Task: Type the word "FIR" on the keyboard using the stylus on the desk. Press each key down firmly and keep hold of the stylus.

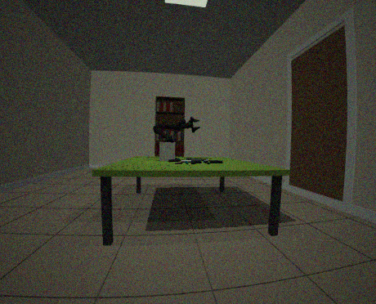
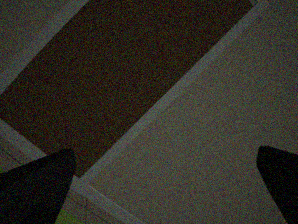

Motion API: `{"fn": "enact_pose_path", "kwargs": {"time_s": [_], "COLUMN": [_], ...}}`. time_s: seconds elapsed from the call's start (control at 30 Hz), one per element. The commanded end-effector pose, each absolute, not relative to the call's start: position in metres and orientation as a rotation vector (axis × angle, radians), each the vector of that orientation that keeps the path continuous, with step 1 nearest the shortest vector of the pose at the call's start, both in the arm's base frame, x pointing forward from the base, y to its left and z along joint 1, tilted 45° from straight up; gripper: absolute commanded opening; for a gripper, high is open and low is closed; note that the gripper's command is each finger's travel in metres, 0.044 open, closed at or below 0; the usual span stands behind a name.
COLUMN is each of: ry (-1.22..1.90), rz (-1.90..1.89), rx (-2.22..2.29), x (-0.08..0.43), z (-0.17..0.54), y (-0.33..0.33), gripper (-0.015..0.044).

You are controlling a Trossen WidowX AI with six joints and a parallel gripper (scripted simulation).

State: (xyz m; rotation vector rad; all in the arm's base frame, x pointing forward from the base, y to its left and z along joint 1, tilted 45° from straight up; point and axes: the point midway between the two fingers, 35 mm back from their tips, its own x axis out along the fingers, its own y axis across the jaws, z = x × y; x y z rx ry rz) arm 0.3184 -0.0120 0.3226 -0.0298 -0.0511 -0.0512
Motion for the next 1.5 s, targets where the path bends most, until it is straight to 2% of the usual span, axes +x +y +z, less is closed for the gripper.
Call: {"fn": "enact_pose_path", "kwargs": {"time_s": [0.0, 0.27, 0.53, 0.73, 0.9, 1.33, 1.47], "ry": [-0.041, 0.380, 0.839, 1.166, 1.366, 1.373, 1.373], "rz": [-0.046, 0.199, 0.525, 0.782, 0.936, 0.940, 0.936], "rx": [-0.032, -0.102, -0.055, 0.101, 0.277, 0.284, 0.280], "x": [0.320, 0.349, 0.323, 0.270, 0.228, 0.227, 0.245], "z": [0.320, 0.206, 0.085, 0.019, -0.006, -0.007, -0.032], "y": [-0.011, 0.023, 0.064, 0.093, 0.111, 0.110, 0.087], "gripper": [0.0414, 0.0204, 0.0000, 0.0000, 0.0000, 0.0000, 0.0000]}}
